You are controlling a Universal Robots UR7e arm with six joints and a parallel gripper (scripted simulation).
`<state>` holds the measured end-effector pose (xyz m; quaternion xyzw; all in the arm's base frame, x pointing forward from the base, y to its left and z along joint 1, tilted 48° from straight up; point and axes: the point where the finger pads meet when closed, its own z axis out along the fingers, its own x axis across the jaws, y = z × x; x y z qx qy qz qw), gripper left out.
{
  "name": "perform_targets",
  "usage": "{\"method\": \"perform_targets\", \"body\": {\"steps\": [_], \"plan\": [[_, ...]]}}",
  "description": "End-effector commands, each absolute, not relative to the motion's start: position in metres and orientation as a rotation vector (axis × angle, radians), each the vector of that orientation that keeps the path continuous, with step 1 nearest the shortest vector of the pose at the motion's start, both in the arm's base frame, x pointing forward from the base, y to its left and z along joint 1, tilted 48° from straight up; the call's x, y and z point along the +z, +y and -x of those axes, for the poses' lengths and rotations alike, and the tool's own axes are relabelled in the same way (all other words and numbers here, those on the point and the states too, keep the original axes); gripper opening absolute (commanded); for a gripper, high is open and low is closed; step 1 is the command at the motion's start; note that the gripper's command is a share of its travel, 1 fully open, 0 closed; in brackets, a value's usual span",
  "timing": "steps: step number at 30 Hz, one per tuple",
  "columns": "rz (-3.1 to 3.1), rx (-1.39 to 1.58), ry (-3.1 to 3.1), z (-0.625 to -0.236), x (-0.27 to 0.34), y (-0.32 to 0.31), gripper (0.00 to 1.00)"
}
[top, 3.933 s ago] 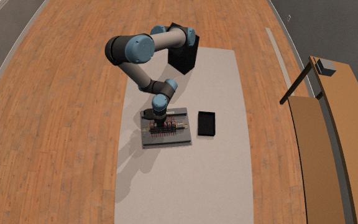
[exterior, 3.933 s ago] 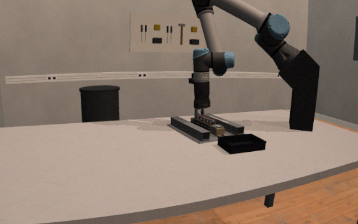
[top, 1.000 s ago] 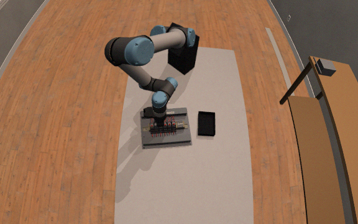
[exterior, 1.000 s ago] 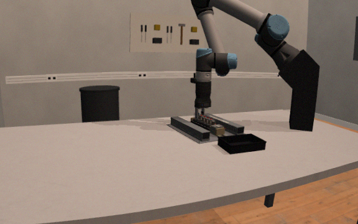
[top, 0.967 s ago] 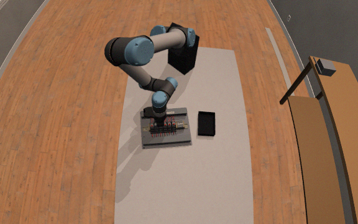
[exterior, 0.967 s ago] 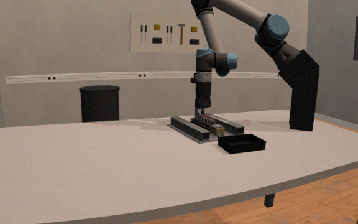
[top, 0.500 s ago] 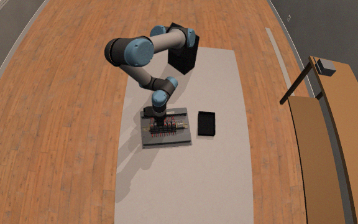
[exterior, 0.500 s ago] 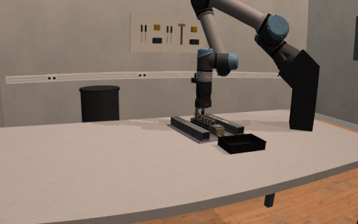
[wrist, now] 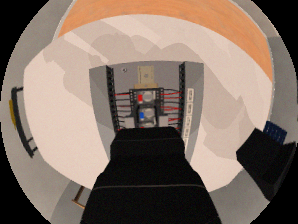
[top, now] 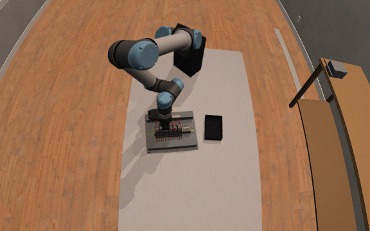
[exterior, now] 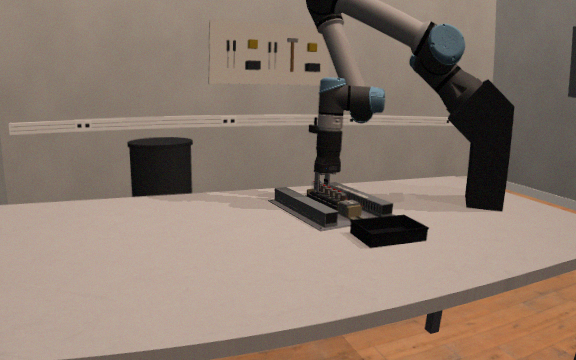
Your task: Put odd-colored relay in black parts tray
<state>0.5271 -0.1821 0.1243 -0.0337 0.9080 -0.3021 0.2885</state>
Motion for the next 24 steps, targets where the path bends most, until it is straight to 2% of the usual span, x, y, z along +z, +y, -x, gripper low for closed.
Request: {"method": "perform_targets", "body": {"steps": [1, 24], "plan": [[0.094, -0.804, 2.412, -0.5271, 0.1248, -0.1819, 0.00], [0.109, -0.795, 2.376, -0.5261, 0.1244, -0.1820, 0.00]]}}
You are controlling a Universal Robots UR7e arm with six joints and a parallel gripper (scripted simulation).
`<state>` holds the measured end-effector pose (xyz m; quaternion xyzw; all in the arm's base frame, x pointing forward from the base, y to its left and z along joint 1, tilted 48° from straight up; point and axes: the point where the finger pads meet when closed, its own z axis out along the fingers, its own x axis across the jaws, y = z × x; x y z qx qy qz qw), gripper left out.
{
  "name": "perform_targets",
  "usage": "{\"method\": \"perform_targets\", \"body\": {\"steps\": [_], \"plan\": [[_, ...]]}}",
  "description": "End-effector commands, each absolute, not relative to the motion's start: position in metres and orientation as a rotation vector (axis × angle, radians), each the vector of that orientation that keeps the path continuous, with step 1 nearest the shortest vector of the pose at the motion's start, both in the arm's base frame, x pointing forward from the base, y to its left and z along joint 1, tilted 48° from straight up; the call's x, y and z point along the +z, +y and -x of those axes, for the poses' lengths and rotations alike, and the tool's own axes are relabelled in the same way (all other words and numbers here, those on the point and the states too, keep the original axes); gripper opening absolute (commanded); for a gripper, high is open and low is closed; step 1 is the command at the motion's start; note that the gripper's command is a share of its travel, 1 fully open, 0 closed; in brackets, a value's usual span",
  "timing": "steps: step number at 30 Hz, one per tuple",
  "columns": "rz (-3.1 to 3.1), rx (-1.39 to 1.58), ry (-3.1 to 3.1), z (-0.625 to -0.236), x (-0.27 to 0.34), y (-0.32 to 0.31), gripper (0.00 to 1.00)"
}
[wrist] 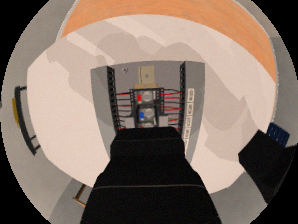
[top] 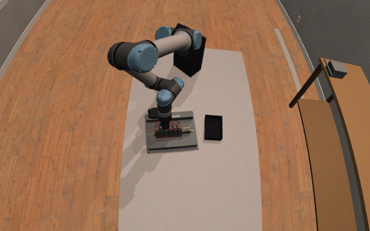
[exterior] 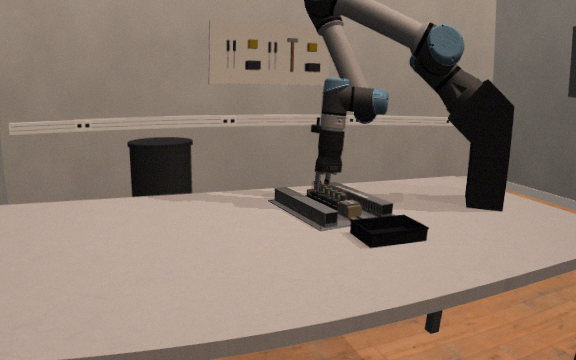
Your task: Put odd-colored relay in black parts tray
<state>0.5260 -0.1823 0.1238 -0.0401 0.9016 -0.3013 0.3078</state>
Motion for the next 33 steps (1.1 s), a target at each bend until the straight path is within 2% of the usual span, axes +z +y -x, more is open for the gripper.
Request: {"method": "perform_targets", "body": {"steps": [1, 33], "plan": [[0.109, -0.795, 2.376, -0.5261, 0.1244, -0.1820, 0.00], [0.106, -0.797, 2.384, -0.5259, 0.1246, -0.1819, 0.00]]}}
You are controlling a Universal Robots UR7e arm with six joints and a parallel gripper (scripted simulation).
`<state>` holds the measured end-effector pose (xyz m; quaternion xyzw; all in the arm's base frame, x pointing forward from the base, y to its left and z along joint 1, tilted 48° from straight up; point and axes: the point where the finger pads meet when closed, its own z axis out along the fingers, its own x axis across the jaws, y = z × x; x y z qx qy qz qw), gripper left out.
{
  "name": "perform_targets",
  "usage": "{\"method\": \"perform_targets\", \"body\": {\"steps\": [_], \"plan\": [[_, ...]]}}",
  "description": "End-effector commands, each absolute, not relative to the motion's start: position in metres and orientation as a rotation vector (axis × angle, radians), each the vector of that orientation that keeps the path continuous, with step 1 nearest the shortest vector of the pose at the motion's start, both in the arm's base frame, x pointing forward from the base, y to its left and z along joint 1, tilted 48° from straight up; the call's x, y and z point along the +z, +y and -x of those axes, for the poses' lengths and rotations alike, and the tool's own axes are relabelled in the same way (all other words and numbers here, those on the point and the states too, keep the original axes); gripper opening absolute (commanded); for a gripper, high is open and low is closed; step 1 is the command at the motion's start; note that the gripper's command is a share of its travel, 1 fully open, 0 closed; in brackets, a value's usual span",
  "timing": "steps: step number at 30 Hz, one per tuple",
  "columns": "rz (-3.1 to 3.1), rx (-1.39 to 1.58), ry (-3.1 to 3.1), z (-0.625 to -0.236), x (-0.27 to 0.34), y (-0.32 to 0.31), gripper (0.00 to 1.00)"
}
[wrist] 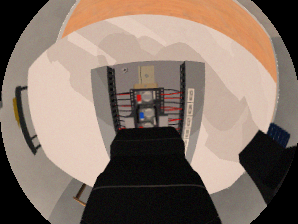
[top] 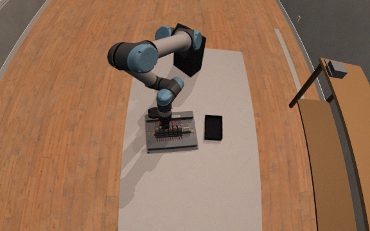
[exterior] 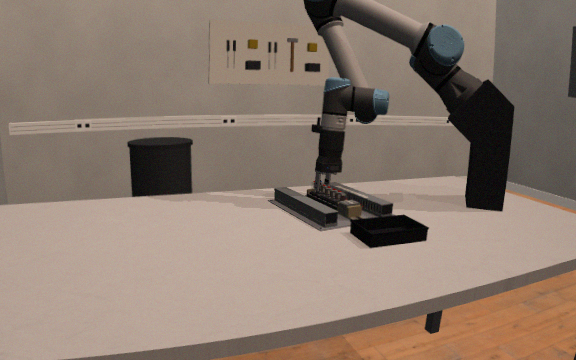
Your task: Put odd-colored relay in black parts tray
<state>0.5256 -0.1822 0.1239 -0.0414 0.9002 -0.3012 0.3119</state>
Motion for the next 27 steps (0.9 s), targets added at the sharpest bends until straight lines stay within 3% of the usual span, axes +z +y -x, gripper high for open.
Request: {"method": "perform_targets", "body": {"steps": [1, 27], "plan": [[0.106, -0.797, 2.384, -0.5259, 0.1246, -0.1818, 0.00], [0.093, -0.805, 2.416, -0.5266, 0.1252, -0.1815, 0.00]]}}
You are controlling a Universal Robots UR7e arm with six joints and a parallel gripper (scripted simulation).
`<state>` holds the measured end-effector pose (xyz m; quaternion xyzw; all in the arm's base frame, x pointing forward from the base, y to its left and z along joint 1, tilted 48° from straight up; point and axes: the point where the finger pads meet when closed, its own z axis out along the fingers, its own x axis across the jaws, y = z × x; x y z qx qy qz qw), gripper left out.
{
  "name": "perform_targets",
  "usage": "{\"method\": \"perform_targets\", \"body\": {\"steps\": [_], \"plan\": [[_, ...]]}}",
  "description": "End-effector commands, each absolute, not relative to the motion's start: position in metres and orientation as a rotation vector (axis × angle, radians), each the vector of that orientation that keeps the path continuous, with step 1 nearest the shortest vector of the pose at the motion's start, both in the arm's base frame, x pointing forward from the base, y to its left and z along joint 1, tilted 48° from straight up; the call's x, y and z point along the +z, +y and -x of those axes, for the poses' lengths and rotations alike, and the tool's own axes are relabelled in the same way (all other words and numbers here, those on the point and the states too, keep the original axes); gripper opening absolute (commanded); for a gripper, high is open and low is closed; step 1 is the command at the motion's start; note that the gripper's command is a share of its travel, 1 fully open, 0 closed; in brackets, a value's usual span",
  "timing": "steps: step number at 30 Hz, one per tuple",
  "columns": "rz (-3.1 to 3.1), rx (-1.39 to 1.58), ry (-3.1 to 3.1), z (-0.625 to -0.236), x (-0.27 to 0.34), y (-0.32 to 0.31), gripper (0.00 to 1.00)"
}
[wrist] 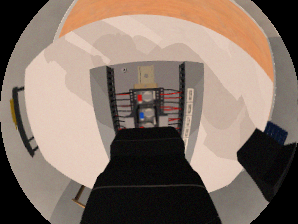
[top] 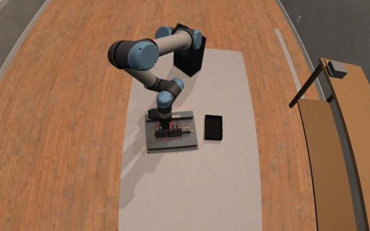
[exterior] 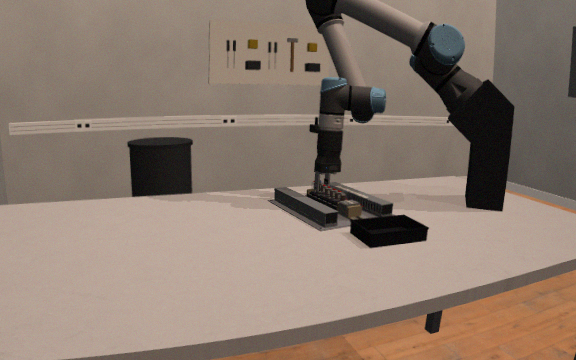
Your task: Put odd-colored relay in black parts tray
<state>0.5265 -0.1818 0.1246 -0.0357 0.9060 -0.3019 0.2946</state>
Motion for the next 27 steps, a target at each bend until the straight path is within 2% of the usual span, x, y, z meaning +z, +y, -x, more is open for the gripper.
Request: {"method": "perform_targets", "body": {"steps": [1, 27], "plan": [[0.091, -0.806, 2.419, -0.5267, 0.1252, -0.1815, 0.00], [0.076, -0.815, 2.458, -0.5276, 0.1260, -0.1811, 0.00]]}}
